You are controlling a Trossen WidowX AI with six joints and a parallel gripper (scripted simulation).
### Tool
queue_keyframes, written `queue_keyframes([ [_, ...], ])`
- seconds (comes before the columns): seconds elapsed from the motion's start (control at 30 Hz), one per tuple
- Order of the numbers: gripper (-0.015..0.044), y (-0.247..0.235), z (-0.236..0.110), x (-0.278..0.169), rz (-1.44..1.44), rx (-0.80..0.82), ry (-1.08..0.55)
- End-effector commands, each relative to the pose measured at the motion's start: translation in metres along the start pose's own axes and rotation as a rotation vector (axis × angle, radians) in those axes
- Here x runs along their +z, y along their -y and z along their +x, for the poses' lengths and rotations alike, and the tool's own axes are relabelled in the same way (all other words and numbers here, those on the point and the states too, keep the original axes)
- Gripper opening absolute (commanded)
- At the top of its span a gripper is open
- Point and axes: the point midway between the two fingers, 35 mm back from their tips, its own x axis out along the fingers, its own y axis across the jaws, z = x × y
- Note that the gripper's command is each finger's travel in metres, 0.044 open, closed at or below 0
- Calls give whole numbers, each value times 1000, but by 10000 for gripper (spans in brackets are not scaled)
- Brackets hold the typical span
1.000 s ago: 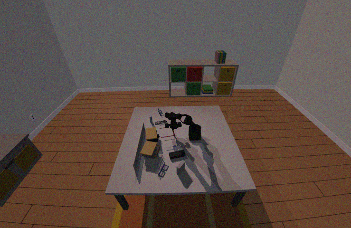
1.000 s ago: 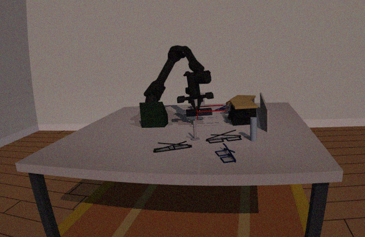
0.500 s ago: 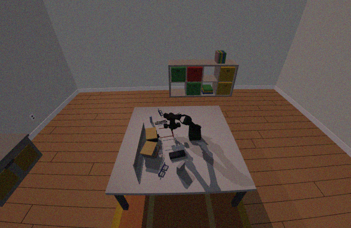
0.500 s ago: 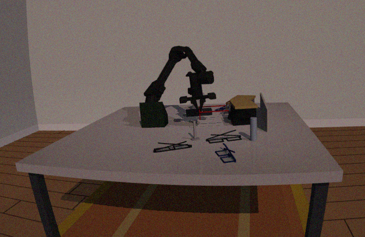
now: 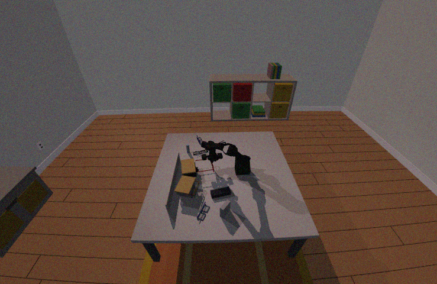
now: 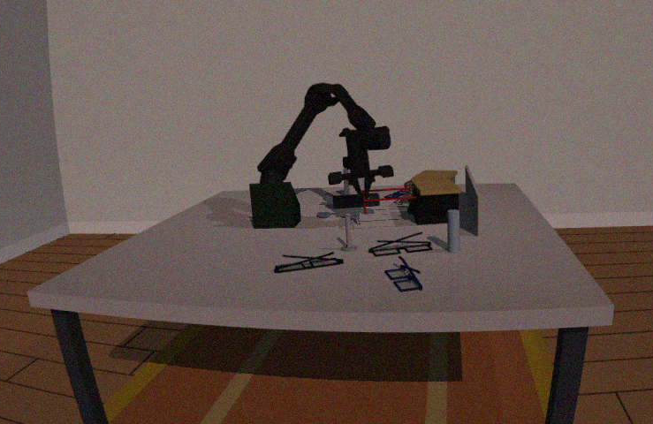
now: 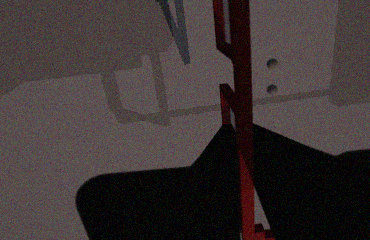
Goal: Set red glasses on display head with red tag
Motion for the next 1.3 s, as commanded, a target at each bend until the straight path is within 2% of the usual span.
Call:
queue_keyframes([
  [0.0,0,7,0,0,6,-4,5],
  [1.27,0,59,5,0,4,-6,8],
])
